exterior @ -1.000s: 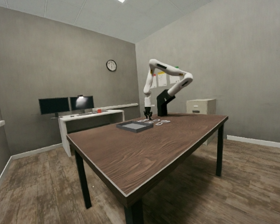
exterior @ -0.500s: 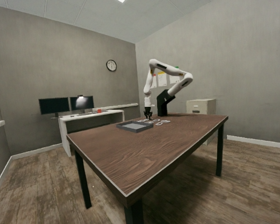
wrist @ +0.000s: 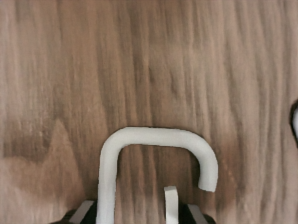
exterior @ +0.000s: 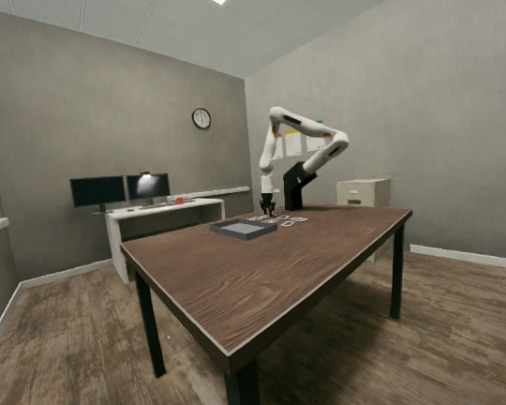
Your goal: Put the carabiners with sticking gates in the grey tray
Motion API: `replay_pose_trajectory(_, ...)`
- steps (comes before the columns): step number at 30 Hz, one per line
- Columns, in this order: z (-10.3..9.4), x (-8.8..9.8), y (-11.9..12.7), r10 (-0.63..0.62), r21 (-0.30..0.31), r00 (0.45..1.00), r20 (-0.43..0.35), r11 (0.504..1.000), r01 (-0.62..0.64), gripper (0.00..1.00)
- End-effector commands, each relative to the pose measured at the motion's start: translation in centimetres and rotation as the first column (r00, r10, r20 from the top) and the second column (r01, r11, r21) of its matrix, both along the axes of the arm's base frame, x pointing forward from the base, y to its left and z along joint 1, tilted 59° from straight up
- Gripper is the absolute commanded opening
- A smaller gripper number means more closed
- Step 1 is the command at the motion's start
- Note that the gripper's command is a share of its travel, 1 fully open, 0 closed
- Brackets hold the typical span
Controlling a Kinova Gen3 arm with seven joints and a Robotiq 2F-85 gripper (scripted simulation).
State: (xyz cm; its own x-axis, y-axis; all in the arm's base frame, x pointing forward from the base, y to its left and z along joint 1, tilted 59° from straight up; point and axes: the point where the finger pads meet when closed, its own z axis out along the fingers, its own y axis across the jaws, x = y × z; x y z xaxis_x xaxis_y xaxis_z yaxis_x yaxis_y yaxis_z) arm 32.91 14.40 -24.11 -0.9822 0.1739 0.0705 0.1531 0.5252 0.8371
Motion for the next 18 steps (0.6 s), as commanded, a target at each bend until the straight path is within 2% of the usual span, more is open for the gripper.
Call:
replay_pose_trajectory(1,0.00,0.06,-0.09,-0.001,-0.001,1.000,0.001,1.000,0.001,0.55)
replay_pose_trajectory(13,0.00,0.06,-0.09,-0.001,-0.001,1.000,0.001,1.000,0.001,0.55)
replay_pose_trajectory(14,0.00,0.06,-0.09,-0.001,-0.001,1.000,0.001,1.000,0.001,1.00)
replay_pose_trajectory(18,0.00,0.06,-0.09,-0.001,-0.001,1.000,0.001,1.000,0.001,1.00)
